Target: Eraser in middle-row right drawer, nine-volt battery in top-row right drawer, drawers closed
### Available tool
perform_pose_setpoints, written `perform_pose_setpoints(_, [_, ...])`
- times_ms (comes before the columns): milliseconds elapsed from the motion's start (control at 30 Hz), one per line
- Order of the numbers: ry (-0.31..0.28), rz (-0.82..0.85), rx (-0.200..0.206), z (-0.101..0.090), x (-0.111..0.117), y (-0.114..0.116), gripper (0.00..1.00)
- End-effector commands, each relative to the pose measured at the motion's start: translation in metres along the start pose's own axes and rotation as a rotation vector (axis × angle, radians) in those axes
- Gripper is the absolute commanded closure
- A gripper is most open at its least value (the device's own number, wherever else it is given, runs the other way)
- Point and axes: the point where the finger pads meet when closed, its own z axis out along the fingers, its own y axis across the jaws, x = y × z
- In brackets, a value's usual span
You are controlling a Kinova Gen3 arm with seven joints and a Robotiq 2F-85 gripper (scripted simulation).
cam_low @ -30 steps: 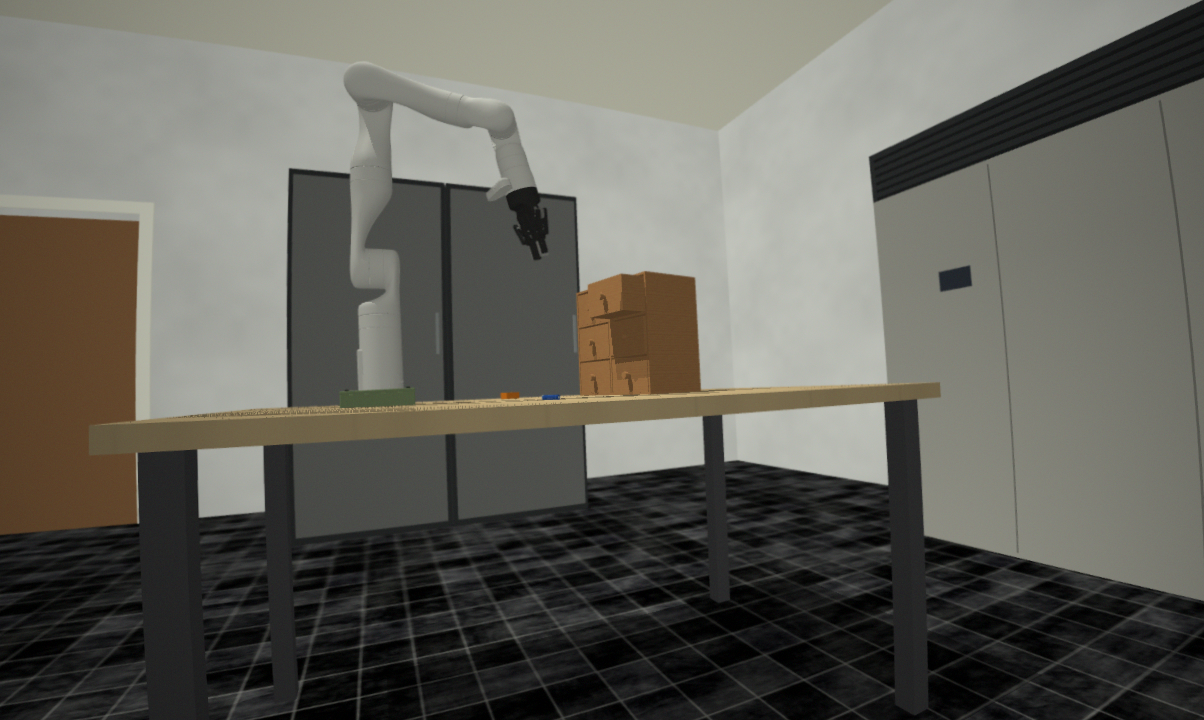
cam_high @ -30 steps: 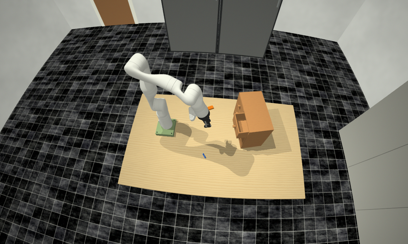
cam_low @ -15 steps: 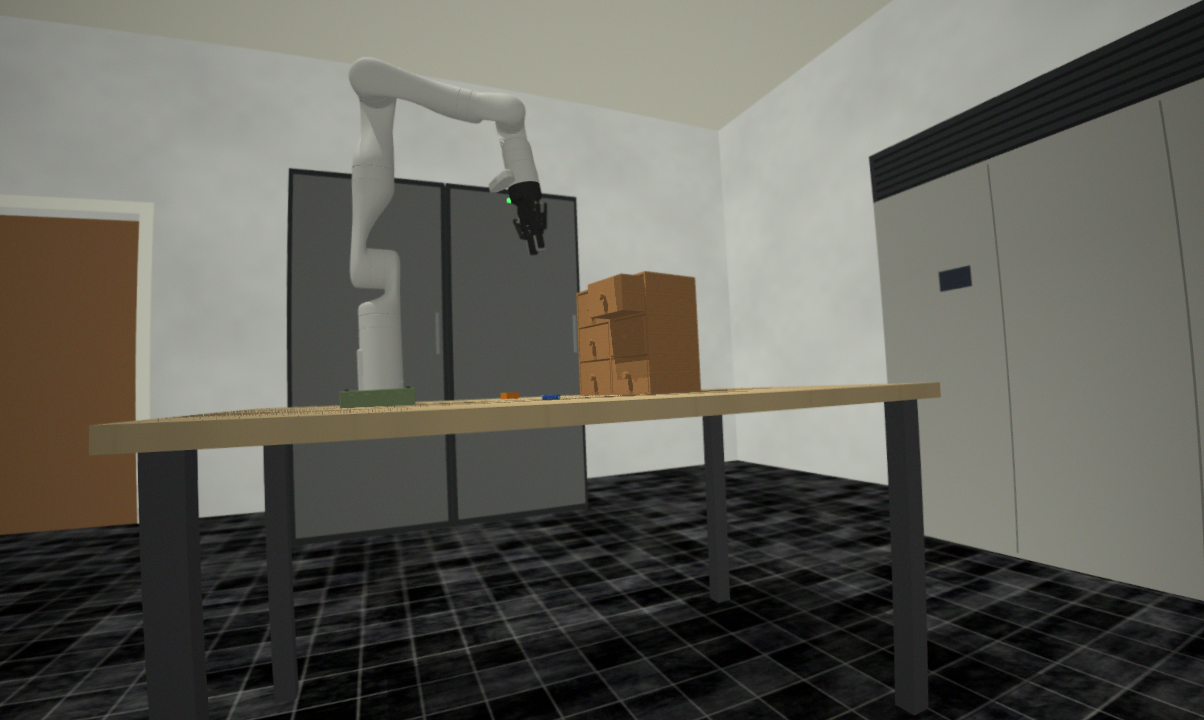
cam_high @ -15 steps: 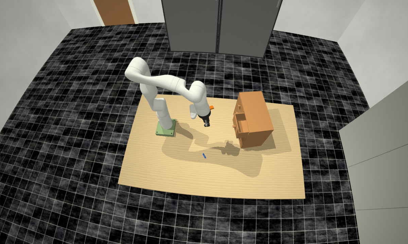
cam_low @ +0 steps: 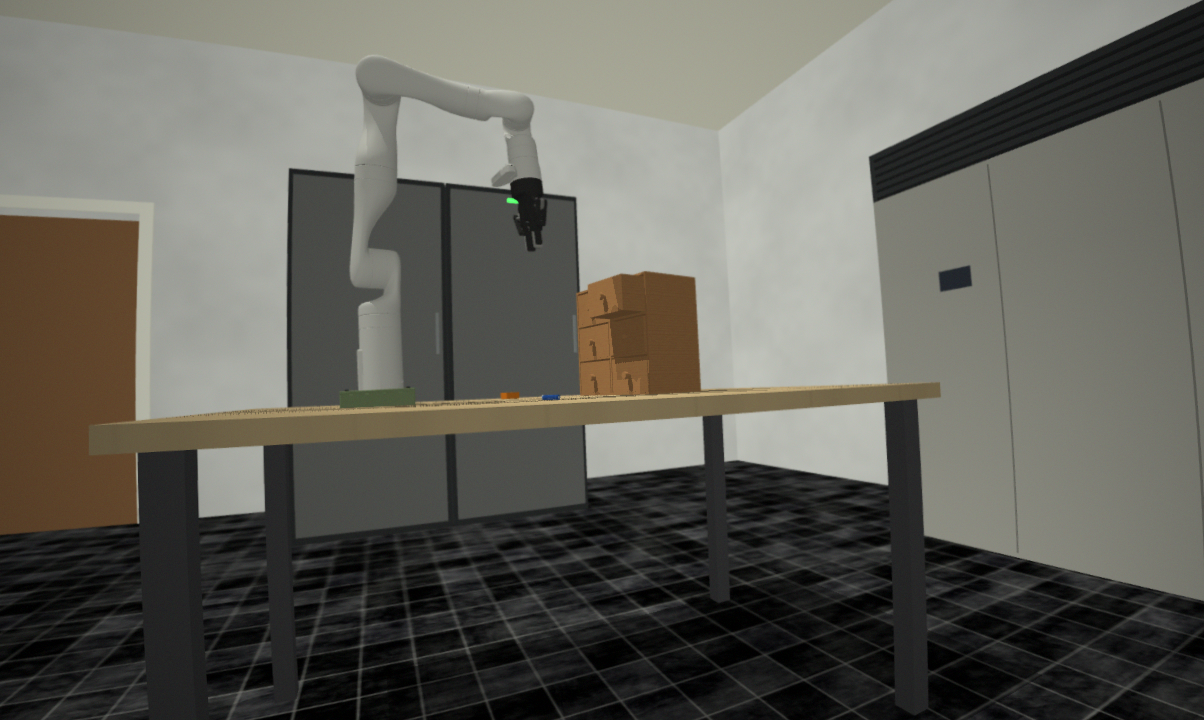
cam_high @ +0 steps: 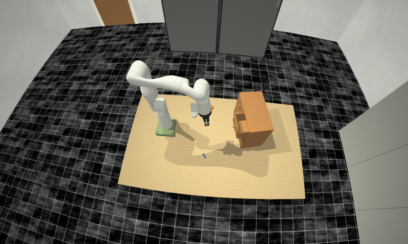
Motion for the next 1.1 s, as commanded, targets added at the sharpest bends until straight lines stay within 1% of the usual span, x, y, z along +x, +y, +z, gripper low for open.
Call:
perform_pose_setpoints(0, [0.008,-0.012,-0.007,-0.001,-0.0035,0.0031,0.67])
perform_pose_setpoints(633, [0.072,-0.013,-0.007,-0.0076,0.0008,0.0031,0.67])
perform_pose_setpoints(1067, [0.094,-0.013,-0.007,-0.0098,0.0022,0.003,0.67])
